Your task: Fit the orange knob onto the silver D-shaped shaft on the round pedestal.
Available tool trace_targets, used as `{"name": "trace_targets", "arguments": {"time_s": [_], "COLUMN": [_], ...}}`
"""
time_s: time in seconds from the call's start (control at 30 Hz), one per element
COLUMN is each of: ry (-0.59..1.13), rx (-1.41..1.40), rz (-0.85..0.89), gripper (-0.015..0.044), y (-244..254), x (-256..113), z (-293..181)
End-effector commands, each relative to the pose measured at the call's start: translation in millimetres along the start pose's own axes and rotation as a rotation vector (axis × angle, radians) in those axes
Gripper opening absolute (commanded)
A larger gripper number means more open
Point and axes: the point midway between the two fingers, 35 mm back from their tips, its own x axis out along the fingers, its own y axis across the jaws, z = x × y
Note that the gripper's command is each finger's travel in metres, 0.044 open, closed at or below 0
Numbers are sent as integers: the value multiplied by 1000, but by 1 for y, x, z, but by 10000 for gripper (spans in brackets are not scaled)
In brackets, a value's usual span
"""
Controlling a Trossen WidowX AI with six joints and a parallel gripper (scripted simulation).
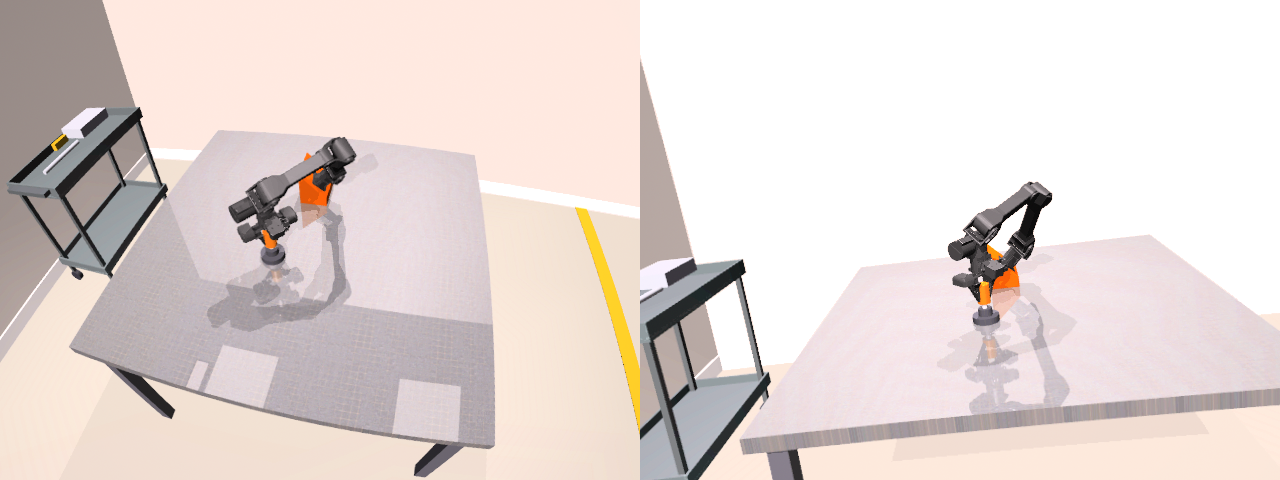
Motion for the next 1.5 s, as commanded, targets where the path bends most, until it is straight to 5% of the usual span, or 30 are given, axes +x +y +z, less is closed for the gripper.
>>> {"name": "trace_targets", "arguments": {"time_s": [0.0, 1.47], "ry": [-4, -4], "rx": [-7, -216], "rz": [-3, -3], "gripper": [0, 0], "y": [-1, -1], "x": [0, -4], "z": [1, 1]}}
